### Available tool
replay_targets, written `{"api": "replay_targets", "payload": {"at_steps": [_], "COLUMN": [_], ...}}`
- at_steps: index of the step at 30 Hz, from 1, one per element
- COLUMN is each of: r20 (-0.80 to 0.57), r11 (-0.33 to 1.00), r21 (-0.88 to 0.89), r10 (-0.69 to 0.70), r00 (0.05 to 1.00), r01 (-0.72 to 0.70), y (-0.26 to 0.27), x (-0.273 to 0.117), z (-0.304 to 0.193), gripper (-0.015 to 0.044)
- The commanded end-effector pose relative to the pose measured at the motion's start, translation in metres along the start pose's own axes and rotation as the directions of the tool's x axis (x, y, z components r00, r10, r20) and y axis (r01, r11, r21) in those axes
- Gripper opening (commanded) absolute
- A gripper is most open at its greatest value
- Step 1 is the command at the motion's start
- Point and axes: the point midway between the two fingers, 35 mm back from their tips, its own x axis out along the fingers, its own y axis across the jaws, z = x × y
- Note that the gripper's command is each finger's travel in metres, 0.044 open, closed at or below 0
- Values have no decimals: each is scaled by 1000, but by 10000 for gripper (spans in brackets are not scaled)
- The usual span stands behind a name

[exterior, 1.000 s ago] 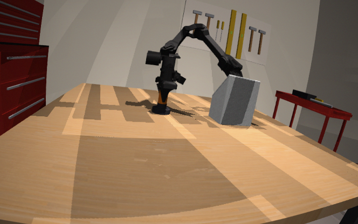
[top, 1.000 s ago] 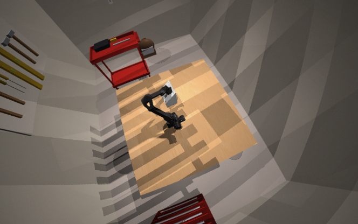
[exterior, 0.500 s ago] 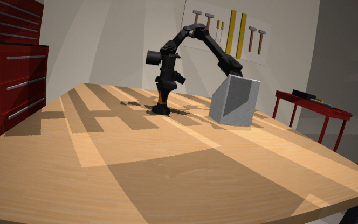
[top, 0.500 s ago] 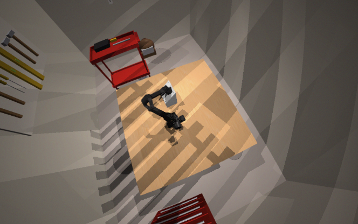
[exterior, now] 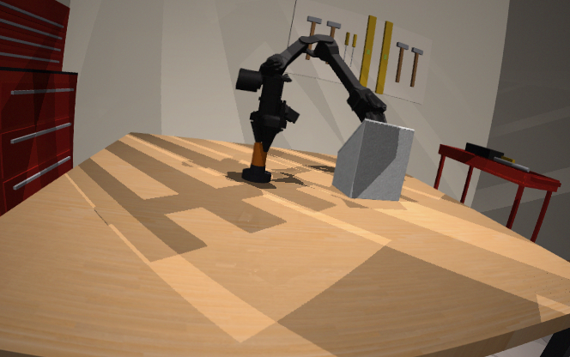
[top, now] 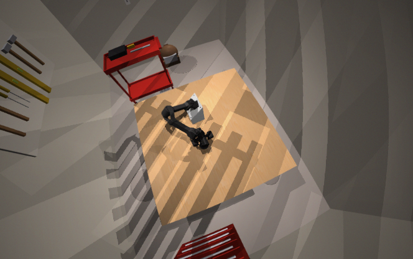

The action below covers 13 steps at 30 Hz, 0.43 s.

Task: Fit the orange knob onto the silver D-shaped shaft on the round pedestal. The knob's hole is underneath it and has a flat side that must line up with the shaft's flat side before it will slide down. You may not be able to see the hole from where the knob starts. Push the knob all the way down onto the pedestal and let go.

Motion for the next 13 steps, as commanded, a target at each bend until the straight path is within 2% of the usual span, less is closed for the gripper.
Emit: {"api": "replay_targets", "payload": {"at_steps": [1, 3, 13], "r20": [-78, -89, -90], "r11": [999, 999, 999], "r21": [1, -2, -1], "r10": [-36, -44, -44], "r00": [996, 995, 995], "r01": [36, 44, 44], "y": [0, 0, 0], "x": [-49, -59, -59], "z": [-2, -1, -7], "gripper": [440, 440, 440]}}
